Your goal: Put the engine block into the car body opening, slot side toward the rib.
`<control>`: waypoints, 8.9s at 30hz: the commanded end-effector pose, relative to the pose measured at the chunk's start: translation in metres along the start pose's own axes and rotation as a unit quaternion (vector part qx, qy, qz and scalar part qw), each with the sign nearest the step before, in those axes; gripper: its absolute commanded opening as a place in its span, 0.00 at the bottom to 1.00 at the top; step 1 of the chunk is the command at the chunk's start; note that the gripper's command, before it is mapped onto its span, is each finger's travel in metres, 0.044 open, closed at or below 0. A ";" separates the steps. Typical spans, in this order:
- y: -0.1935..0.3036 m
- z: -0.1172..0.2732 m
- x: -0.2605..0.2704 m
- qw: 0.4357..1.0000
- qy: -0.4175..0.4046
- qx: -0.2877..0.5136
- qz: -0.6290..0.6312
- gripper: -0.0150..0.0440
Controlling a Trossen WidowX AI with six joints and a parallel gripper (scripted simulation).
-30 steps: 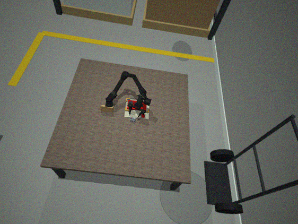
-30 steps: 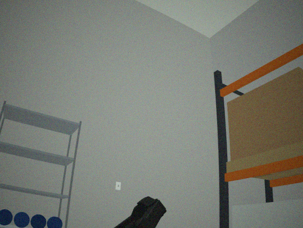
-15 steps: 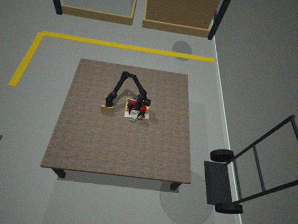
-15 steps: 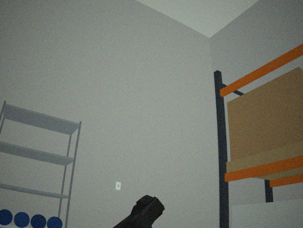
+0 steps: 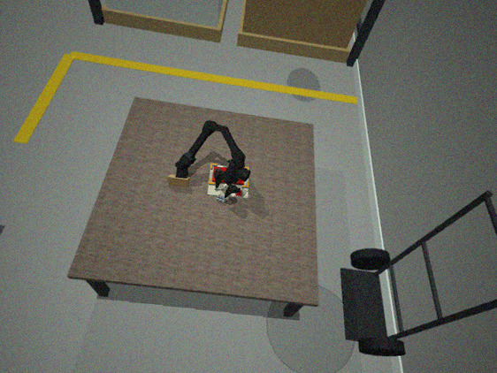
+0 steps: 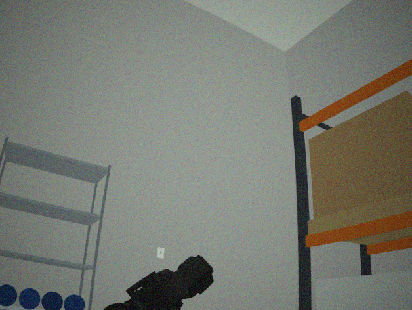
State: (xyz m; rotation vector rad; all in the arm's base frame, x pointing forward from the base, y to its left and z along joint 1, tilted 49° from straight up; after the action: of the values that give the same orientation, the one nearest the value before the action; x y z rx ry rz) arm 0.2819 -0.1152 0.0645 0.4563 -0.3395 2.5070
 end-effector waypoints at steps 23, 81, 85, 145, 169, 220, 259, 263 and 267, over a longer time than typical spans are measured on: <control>0.064 0.015 -0.016 0.911 -0.114 -0.195 -0.345 1.00; 0.052 -0.055 -0.021 0.864 -0.148 -0.239 -0.418 0.60; 0.052 -0.055 -0.021 0.864 -0.148 -0.239 -0.418 0.49; 0.100 0.056 -0.027 0.798 -0.173 -0.213 -0.536 0.25; 0.051 0.067 -0.021 0.567 -0.228 -0.143 -0.779 0.25; -0.048 0.081 0.015 -0.095 -0.272 0.051 -0.956 0.25; -0.072 0.083 0.032 -0.285 -0.260 0.113 -0.916 0.52; -0.072 0.083 0.032 -0.285 -0.260 0.113 -0.916 0.52; -0.072 0.083 0.032 -0.275 -0.261 0.111 -0.919 0.52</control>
State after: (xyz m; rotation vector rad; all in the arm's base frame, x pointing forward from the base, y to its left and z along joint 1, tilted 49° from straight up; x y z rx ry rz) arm 0.3187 -0.0695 0.1626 -2.3661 -1.5503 3.8369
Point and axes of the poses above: the point midway between the two fingers, 35 mm back from their tips, its own z axis back along the fingers, its own x axis across the jaws, y = z × x, the point moved 9 cm from there along z, back along the fingers, and after that the axes turned 15 degrees about z, right-handed, at the moved point
